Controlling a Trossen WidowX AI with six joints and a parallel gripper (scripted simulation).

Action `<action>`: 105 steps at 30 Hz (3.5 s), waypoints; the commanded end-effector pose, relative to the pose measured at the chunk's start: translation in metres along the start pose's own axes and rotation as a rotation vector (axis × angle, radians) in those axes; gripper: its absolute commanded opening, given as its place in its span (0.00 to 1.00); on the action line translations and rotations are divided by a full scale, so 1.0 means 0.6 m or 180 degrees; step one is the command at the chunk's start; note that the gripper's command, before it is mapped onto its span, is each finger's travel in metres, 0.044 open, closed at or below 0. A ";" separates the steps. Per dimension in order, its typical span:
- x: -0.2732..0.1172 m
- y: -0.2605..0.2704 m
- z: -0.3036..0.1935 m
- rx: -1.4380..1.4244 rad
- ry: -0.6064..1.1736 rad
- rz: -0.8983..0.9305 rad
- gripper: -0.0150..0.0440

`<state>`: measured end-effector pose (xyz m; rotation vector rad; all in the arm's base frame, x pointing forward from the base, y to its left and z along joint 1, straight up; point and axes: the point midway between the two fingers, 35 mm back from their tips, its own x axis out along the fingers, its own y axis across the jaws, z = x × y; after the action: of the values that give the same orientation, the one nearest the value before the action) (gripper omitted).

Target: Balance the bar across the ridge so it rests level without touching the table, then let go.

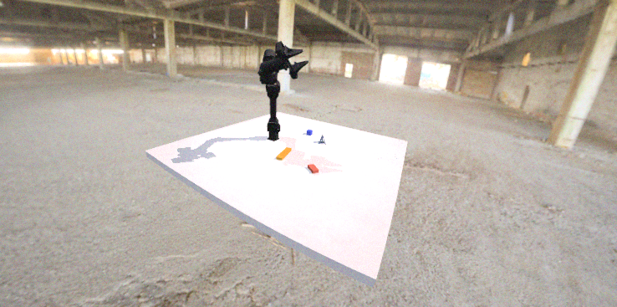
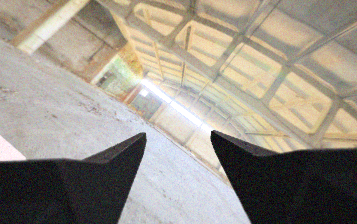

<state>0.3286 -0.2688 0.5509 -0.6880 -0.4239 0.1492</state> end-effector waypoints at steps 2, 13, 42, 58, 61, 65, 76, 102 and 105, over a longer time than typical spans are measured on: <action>0.007 -0.003 -0.049 0.0731 0.0195 -0.0269 0.79; 0.002 0.021 -0.165 0.2088 0.0771 -0.0842 0.79; -0.154 0.310 -0.405 0.4626 0.3450 -0.2336 0.79; -0.316 0.512 -0.379 0.4915 0.5608 -0.2982 0.79; -0.348 0.542 -0.360 0.4844 0.6048 -0.3066 0.79; -0.375 0.565 -0.341 0.4752 0.6417 -0.3123 0.79; -0.385 0.587 -0.367 0.4752 0.6417 -0.3123 0.79; -0.411 0.637 -0.422 0.4752 0.6417 -0.3123 0.79; -0.412 0.640 -0.424 0.4752 0.6417 -0.3123 0.79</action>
<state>0.2162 -0.1909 0.0520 1.0378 1.2767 -1.0356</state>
